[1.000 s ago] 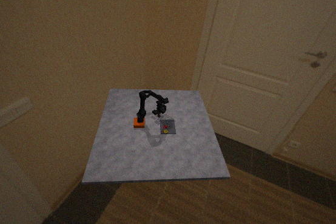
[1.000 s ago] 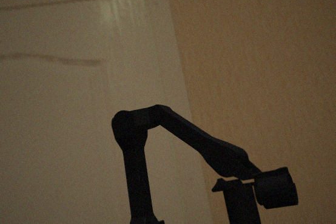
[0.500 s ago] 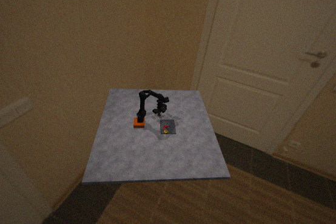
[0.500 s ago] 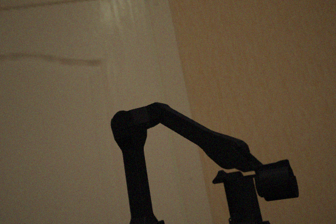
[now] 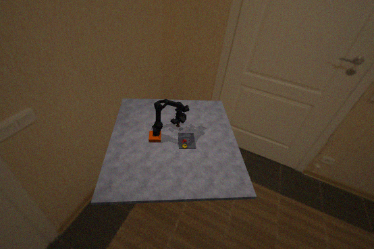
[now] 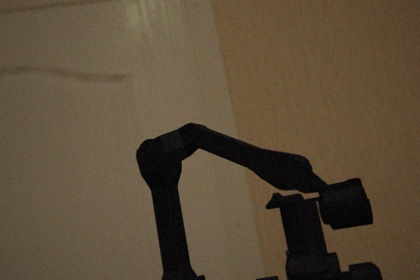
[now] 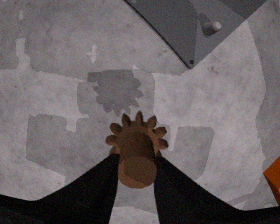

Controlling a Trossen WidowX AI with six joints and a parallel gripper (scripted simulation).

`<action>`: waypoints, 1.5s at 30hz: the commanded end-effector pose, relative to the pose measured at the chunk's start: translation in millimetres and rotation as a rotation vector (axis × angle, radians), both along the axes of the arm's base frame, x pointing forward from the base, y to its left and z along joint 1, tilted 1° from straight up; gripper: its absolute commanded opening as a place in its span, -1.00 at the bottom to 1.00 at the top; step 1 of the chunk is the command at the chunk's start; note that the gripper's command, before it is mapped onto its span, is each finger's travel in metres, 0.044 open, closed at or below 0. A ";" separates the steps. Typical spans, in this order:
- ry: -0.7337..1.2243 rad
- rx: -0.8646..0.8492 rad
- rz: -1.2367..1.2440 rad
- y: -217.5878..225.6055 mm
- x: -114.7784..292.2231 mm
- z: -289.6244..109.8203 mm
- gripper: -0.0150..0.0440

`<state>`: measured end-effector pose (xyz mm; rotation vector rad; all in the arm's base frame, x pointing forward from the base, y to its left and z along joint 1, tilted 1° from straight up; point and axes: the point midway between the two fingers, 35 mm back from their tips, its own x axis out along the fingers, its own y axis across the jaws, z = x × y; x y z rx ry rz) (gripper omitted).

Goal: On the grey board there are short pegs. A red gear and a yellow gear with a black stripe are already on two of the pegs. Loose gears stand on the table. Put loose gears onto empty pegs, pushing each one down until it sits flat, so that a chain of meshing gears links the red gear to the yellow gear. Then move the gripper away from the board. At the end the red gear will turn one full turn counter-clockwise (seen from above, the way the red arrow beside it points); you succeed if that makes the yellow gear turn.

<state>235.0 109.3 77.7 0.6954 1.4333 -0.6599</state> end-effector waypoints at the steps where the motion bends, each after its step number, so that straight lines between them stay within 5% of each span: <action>1: -0.014 0.003 0.001 0.8 3.6 12.6 -0.49; 45: -0.014 0.002 0.001 -6.5 -1.3 97.5 -0.49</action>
